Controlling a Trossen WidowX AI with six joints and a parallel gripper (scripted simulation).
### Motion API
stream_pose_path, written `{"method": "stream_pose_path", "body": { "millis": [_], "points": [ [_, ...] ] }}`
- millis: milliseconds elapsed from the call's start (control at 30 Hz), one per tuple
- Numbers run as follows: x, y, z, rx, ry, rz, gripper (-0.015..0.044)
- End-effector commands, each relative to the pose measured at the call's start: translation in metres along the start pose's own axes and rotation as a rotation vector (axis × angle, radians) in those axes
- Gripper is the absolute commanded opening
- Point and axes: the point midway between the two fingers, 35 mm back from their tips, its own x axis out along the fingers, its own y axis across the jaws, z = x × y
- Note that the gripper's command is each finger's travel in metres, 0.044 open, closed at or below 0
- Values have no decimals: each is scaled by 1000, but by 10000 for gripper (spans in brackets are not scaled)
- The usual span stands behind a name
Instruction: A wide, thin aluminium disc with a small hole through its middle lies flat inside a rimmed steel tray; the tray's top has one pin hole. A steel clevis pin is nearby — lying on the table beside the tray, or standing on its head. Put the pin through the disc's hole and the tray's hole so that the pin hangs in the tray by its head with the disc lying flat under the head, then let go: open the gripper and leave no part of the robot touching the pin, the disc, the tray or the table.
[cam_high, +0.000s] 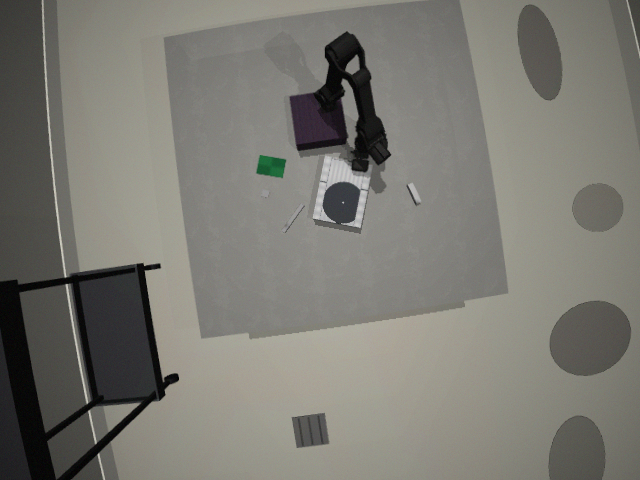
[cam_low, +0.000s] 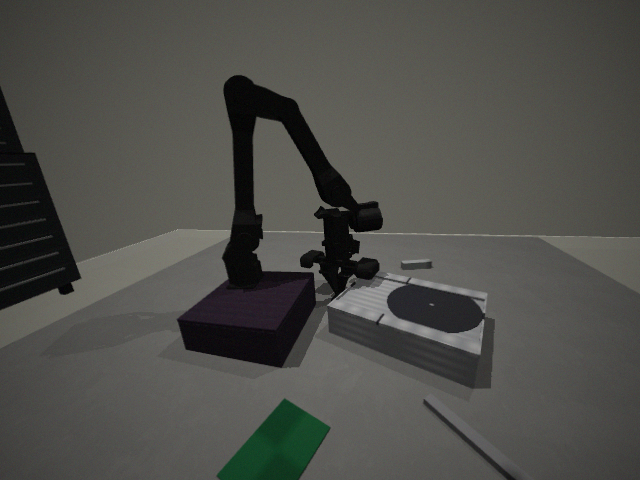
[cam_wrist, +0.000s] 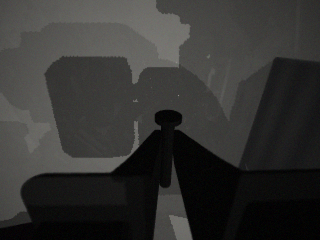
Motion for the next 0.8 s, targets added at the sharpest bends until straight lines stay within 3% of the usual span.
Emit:
{"method": "stream_pose_path", "body": {
  "millis": [0, 167, 333, 533, 767],
  "points": [
    [2, 0, -1, -4, 7, 0, 0],
    [2, 0, -1, -4, 7, 0, 0],
    [0, 0, 0, 0, 1, 1, 120],
    [0, 0, 0, 1, 11, 3, 120],
    [-8, 0, 9, 0, 355, 2, 120]
  ]
}}
